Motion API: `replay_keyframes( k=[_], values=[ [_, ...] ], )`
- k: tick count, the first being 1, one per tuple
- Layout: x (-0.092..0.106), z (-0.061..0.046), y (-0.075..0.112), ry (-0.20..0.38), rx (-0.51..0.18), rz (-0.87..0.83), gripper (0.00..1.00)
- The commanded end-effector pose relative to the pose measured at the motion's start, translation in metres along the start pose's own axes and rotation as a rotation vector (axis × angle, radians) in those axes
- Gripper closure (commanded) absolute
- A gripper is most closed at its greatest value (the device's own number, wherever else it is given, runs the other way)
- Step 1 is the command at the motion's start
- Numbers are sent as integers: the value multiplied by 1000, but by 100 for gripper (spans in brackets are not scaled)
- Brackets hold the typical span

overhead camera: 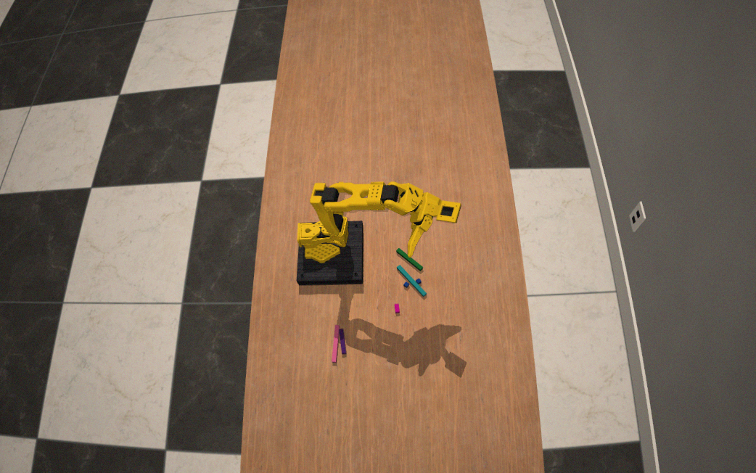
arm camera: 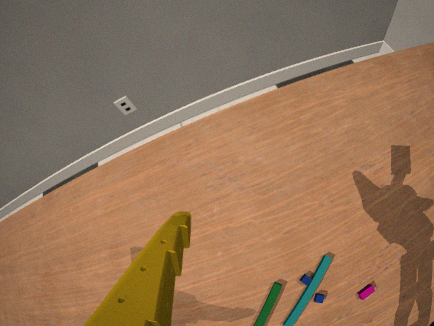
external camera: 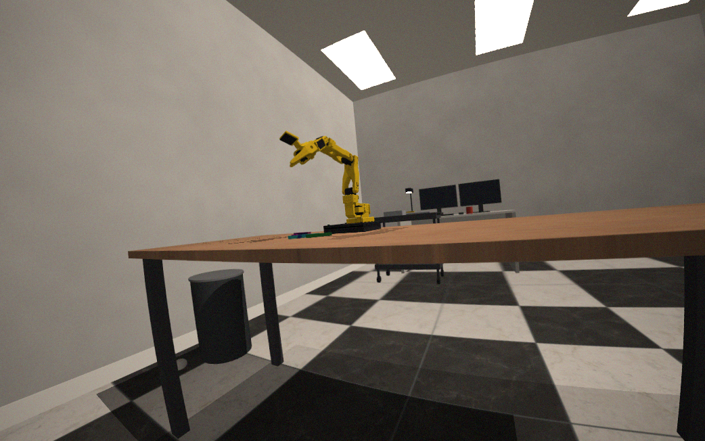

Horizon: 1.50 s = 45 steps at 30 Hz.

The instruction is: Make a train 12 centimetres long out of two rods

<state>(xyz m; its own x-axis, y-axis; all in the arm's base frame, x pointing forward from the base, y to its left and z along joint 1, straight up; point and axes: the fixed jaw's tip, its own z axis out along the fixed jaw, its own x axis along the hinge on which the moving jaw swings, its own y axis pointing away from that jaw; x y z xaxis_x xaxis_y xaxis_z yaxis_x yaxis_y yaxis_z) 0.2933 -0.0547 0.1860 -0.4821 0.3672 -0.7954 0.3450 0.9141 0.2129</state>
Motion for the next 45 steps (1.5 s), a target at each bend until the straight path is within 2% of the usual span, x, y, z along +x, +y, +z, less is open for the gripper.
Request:
replay_keyframes(
  k=[1, 5, 8, 22, 25, 39, 42, 45],
  values=[
    [9, -3, -2, 34, 8, -43, 0],
    [16, -4, -4, 64, 14, -80, 0],
    [13, -3, -3, 51, 11, -69, 0],
    [36, -7, -9, 147, 23, -200, 0],
    [32, -6, -8, 132, 22, -189, 0],
    [53, -11, -14, 218, 22, -319, 0],
    [49, -10, -13, 203, 21, -308, 0],
    [53, -11, -14, 219, 20, -336, 0]
  ],
)
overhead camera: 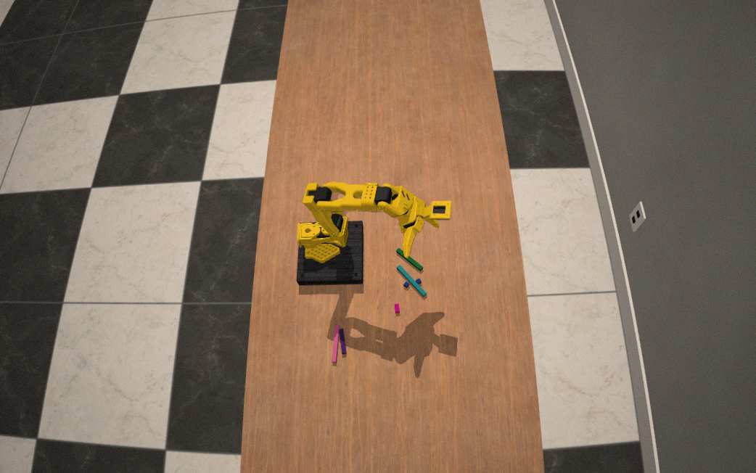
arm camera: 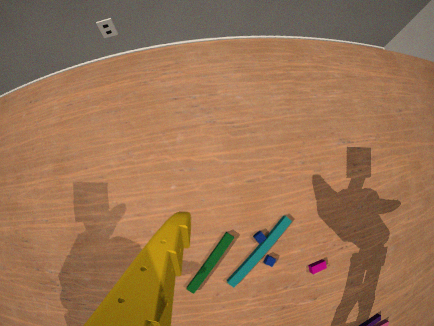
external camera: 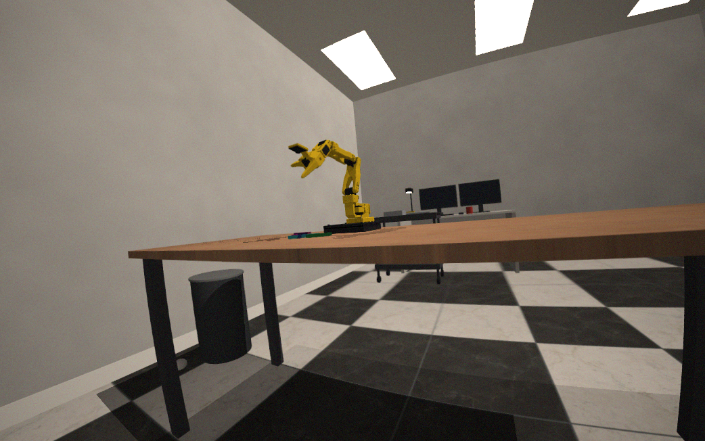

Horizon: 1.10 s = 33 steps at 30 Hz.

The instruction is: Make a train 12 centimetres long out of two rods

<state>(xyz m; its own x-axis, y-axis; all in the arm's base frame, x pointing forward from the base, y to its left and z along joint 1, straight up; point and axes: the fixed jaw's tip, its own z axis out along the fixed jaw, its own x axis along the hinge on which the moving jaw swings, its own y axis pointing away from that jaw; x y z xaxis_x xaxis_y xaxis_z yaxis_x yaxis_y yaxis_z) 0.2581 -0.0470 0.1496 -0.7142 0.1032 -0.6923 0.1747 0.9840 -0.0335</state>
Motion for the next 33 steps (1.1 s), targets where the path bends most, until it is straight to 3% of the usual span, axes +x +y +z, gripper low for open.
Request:
replay_keyframes(
  k=[1, 11, 14, 28, 33],
  values=[
    [6, -1, 0, 23, -2, -37, 0],
    [21, -2, 1, 76, -9, -130, 0],
    [17, -2, 1, 60, -7, -119, 0],
    [35, -3, 1, 125, -22, -249, 0],
    [32, -3, 1, 117, -22, -257, 0]
  ],
)
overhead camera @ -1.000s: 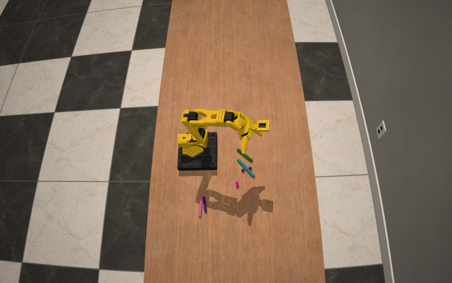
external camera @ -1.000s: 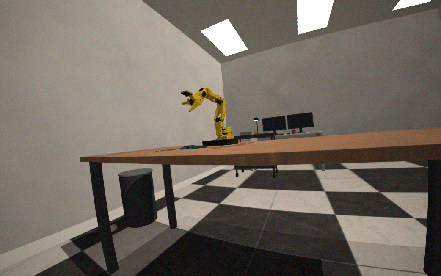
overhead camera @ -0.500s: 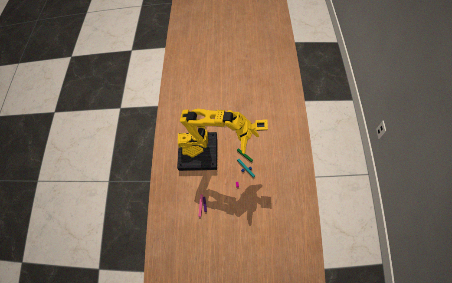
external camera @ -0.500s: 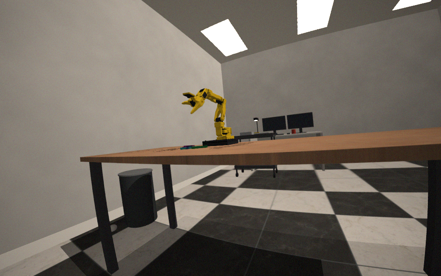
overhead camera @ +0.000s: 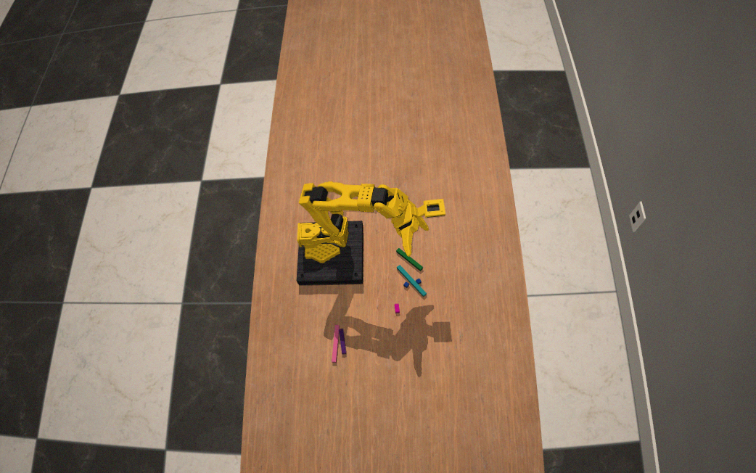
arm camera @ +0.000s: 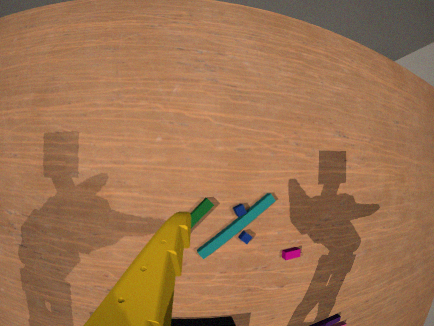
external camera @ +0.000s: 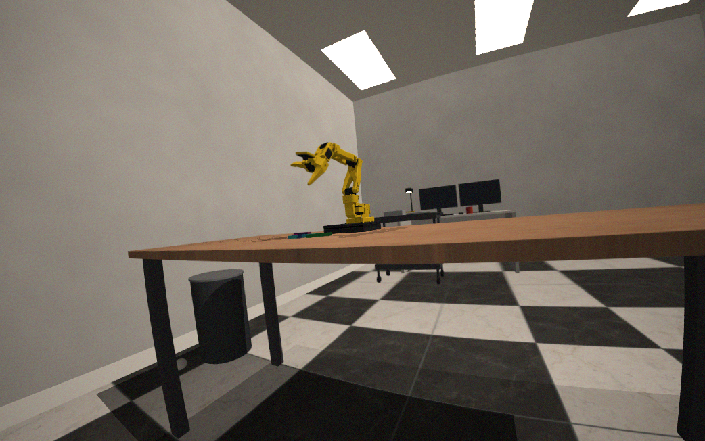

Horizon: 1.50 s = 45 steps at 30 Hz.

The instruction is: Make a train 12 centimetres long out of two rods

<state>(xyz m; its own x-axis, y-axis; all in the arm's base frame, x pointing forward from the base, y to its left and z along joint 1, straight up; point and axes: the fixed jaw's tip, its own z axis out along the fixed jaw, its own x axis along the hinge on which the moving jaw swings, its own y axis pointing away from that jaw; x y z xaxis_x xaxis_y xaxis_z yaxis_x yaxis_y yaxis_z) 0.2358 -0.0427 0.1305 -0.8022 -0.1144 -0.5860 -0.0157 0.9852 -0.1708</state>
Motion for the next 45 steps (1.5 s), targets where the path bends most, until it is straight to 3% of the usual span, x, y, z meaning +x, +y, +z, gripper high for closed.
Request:
replay_keyframes(
  k=[1, 12, 15, 45],
  values=[
    [4, -1, 1, 13, -5, -32, 0],
    [17, -1, 4, 56, -21, -135, 0],
    [12, -1, 3, 40, -15, -124, 0],
    [34, -2, 9, 110, -56, -364, 0]
  ],
)
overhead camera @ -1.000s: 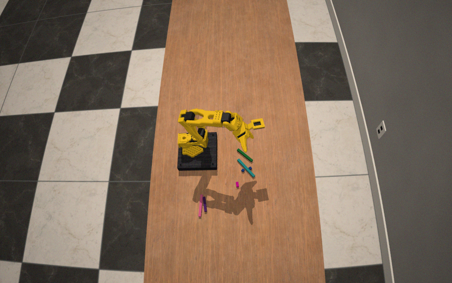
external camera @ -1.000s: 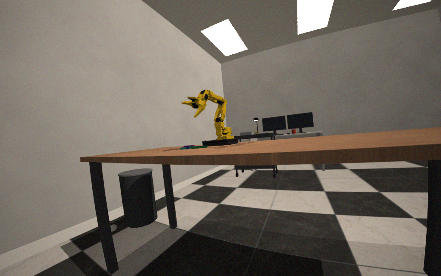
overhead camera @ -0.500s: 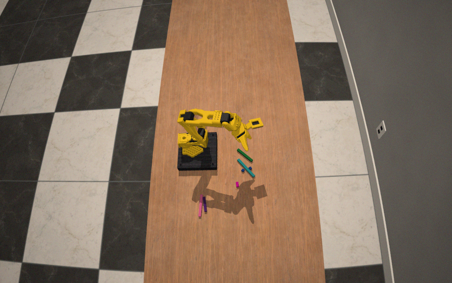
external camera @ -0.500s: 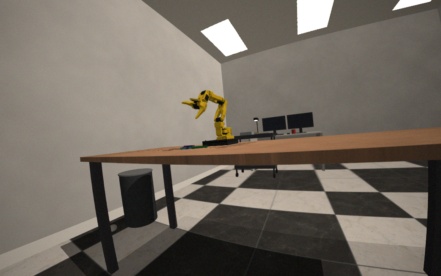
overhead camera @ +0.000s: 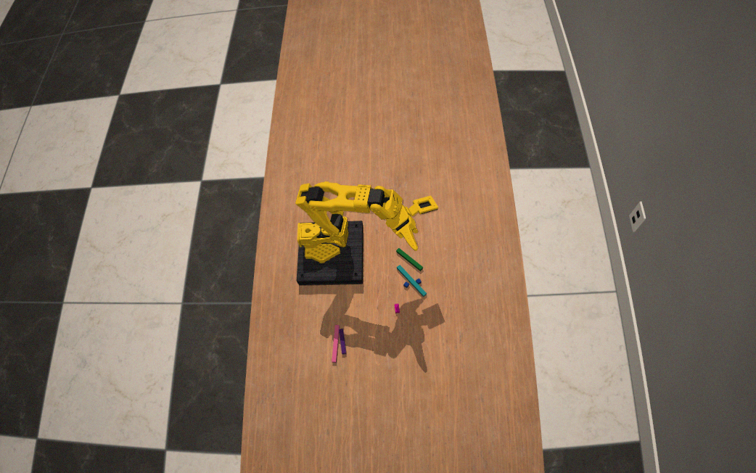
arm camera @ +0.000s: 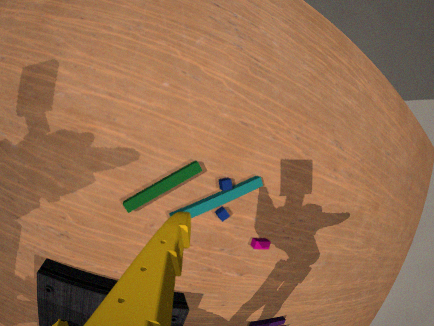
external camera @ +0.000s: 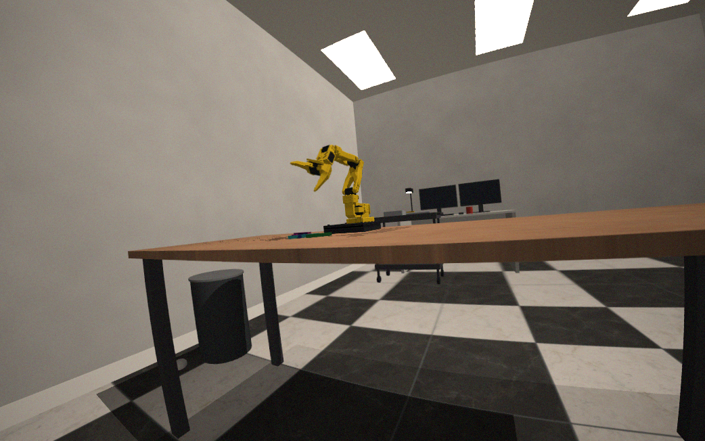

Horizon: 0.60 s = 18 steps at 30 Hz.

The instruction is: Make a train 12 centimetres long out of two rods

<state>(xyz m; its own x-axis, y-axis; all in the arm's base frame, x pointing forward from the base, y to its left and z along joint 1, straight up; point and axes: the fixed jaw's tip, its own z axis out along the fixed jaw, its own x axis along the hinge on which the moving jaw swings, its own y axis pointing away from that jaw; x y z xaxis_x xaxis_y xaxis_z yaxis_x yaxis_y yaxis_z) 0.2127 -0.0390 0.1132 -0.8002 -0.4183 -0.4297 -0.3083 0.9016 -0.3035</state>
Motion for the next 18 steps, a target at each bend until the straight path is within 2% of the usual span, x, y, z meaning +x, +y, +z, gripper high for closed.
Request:
replay_keyframes(
  k=[1, 4, 18],
  values=[
    [6, 0, 4, 19, -15, -43, 0],
    [2, -1, 1, 4, -4, -32, 0],
    [13, 0, 8, 38, -33, -163, 0]
  ],
)
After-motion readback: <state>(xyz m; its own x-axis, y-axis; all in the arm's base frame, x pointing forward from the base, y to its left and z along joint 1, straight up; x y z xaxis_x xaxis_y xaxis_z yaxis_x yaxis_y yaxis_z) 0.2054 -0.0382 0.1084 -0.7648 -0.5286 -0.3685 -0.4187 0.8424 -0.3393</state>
